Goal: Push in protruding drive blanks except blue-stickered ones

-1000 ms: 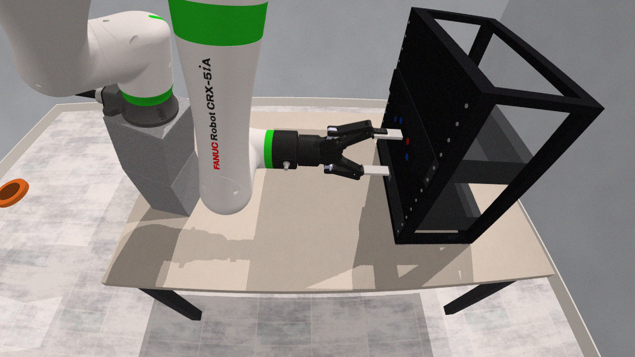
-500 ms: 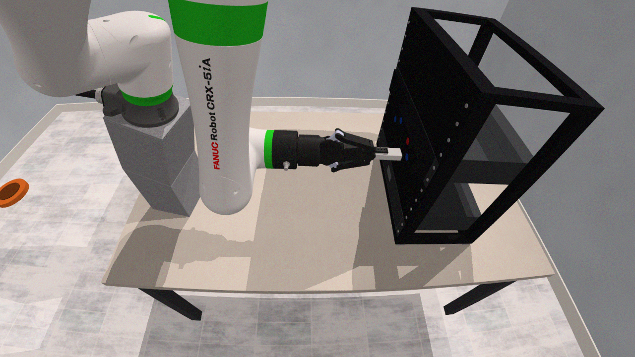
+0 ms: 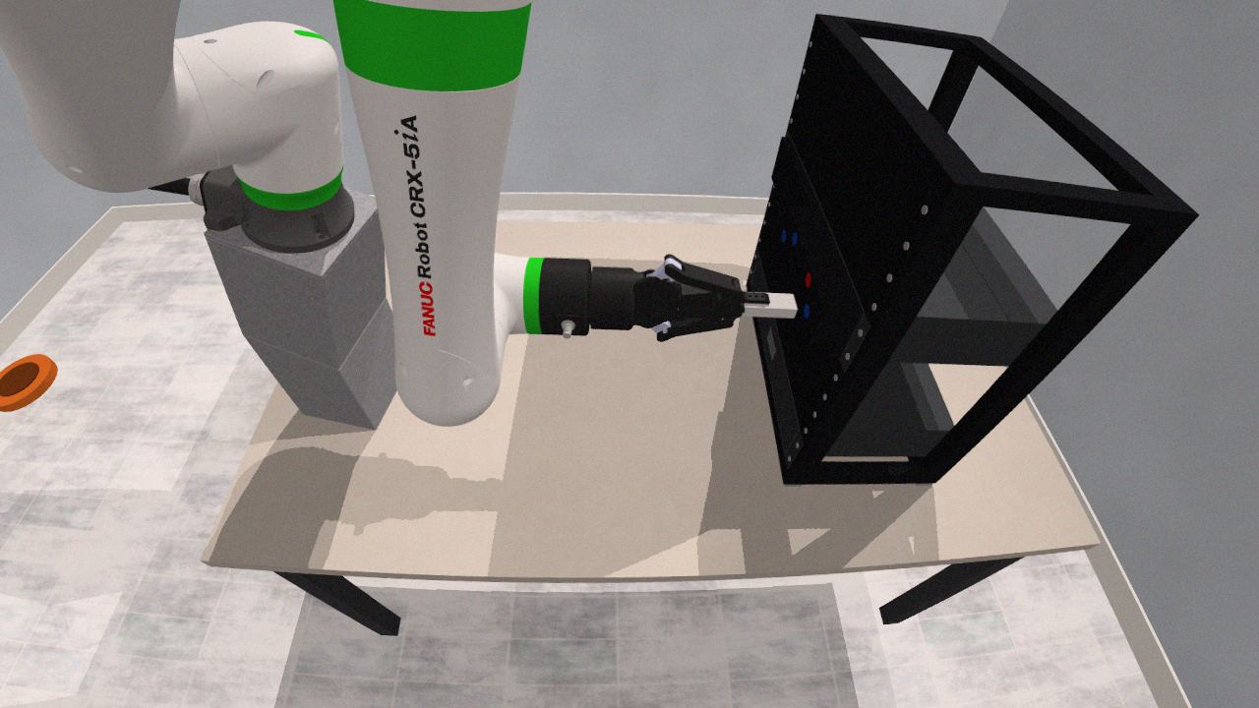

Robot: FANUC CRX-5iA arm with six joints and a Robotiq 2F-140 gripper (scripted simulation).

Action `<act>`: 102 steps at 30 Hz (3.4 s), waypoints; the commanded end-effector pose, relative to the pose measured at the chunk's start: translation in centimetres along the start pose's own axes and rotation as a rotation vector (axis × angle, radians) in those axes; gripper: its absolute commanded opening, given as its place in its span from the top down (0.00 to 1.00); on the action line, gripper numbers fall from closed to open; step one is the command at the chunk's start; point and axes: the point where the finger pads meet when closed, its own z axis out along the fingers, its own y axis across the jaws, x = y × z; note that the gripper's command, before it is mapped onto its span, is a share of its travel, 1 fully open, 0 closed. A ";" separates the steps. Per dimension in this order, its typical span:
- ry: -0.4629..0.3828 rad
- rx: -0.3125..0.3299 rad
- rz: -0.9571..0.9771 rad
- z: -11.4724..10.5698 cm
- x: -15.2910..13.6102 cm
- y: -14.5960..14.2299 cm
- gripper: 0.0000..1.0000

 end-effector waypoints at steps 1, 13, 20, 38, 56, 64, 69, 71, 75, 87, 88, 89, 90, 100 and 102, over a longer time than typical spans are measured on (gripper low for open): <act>0.000 0.000 0.000 0.0 0.0 0.0 1.00; 0.000 0.000 0.000 -2.0 2.7 0.6 1.00; 0.000 0.000 0.000 -0.7 2.7 0.6 1.00; 0.000 0.000 0.000 1.9 2.7 0.6 1.00; 0.000 0.000 0.000 1.9 2.7 0.6 1.00; 0.000 0.000 0.000 2.0 2.7 0.6 1.00; 0.000 0.000 0.000 2.8 2.7 0.6 1.00; 0.000 0.000 0.000 2.8 2.7 0.6 1.00; 0.000 0.000 0.000 2.9 2.7 0.6 1.00; 0.000 0.000 0.000 3.5 2.7 0.6 1.00; 0.000 0.000 0.000 3.5 2.7 0.6 1.00; 0.000 0.000 0.000 3.6 2.7 0.6 1.00; 0.000 0.000 0.000 3.8 2.7 0.6 1.00; 0.000 0.000 0.000 3.9 2.7 0.6 1.00; 0.000 0.000 0.000 4.0 2.7 0.6 1.00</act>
